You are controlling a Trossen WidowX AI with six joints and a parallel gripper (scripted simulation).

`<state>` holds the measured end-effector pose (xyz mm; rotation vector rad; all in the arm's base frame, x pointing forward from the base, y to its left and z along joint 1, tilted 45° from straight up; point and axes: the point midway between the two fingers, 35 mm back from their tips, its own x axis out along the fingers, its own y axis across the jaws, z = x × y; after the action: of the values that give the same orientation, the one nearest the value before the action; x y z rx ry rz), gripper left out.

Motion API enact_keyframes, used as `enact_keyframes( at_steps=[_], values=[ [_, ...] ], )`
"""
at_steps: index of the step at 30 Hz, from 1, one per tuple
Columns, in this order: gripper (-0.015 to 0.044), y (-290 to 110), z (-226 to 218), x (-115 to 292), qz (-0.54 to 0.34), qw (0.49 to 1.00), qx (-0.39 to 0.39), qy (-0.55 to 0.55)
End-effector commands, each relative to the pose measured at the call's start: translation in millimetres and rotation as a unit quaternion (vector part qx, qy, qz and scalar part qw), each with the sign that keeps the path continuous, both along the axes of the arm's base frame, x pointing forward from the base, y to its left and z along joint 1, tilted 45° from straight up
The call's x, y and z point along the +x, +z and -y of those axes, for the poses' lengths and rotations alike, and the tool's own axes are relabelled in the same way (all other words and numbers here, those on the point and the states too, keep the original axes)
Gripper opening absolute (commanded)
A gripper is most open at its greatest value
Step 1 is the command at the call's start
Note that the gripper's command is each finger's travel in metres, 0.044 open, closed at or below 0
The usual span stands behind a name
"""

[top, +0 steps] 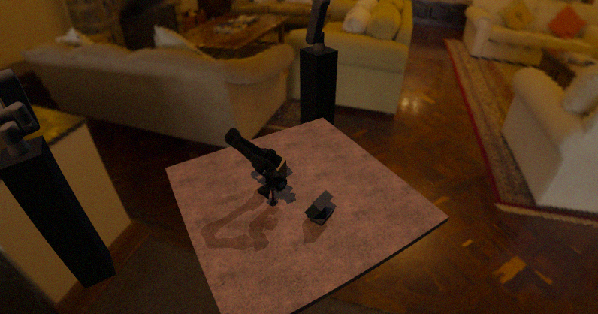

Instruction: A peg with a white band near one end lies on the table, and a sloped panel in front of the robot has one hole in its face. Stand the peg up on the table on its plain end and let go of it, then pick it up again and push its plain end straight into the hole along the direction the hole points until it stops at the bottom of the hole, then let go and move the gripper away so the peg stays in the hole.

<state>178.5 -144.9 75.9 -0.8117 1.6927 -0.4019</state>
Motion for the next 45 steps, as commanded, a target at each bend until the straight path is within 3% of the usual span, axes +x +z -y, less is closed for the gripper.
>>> enact_keyframes(
  at_steps=[1, 5, 20, 27, 45],
  values=[
    [0.0440, -5.1, 3.5, -4.1, -0.007, 1.000, -0.002, 0.001],
    [0.0440, -5.1, 3.5, -4.1, -0.007, 1.000, -0.002, 0.001],
    [0.0046, -2.5, 2.6, -1.3, -0.001, 1.000, -0.001, 0.000],
    [0.0000, -2.5, 2.6, -1.3, -0.001, 1.000, -0.001, 0.000],
    [0.0000, 26.9, -32.6, 7.5, -0.004, 1.000, 0.005, 0.001]
  ],
)
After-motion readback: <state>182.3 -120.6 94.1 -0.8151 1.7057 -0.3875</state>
